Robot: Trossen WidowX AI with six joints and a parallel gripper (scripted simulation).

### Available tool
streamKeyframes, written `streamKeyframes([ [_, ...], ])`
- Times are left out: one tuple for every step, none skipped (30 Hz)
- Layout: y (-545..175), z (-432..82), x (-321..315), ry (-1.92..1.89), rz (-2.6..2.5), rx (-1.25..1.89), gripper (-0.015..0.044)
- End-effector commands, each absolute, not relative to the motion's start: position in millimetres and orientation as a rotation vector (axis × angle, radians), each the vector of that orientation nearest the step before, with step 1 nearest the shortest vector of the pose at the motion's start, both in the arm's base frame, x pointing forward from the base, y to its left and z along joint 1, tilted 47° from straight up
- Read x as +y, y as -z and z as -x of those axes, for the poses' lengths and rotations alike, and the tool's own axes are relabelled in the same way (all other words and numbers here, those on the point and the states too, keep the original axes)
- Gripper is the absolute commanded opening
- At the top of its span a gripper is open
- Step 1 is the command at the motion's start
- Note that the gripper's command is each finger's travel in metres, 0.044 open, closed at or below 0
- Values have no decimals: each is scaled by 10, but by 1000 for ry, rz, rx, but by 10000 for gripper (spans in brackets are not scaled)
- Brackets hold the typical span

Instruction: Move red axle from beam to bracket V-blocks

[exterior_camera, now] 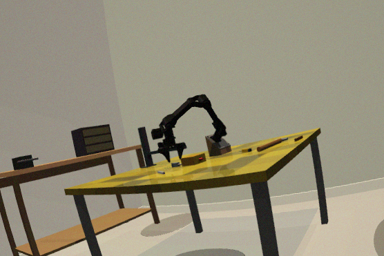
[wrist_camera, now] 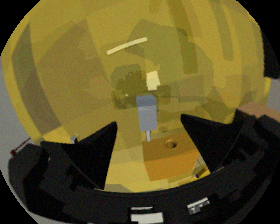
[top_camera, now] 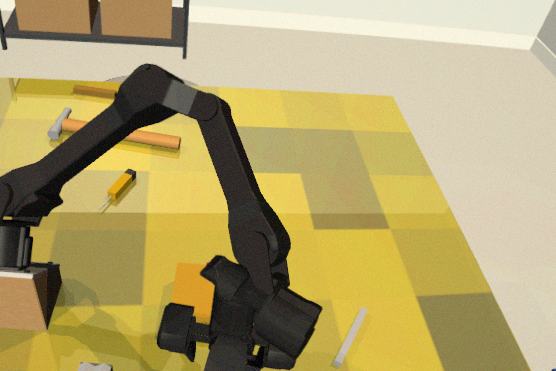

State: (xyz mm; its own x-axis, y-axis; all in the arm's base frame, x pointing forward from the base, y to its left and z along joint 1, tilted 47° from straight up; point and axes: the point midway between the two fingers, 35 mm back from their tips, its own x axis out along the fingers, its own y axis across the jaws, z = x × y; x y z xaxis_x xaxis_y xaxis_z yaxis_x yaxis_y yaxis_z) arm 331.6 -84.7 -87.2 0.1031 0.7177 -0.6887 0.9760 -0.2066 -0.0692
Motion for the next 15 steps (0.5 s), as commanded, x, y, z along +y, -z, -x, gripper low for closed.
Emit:
streamKeyframes([
  [800, -3321, -920, 855, -1975, 1644, 440],
  [788, -3319, -933, 855, -1975, 1644, 440],
  [775, -3317, -946, 855, -1975, 1644, 440],
  [762, -3315, -960, 855, -1975, 1644, 440],
  [749, -3313, -973, 855, -1975, 1644, 440],
  [736, -3311, -987, 856, -1975, 1644, 440],
  [723, -3309, -1000, 856, -1975, 1644, 440],
  [710, -3307, -1014, 856, -1975, 1644, 440],
  [697, -3305, -1028, 856, -1975, 1644, 440],
  [684, -3303, -1041, 856, -1975, 1644, 440],
  [671, -3301, -1055, 856, -1975, 1644, 440],
  [658, -3299, -1069, 856, -1975, 1644, 440],
  [645, -3297, -1083, 856, -1975, 1644, 440],
  [631, -3295, -1097, 856, -1975, 1644, 440],
  [618, -3293, -1111, 856, -1975, 1644, 440],
])
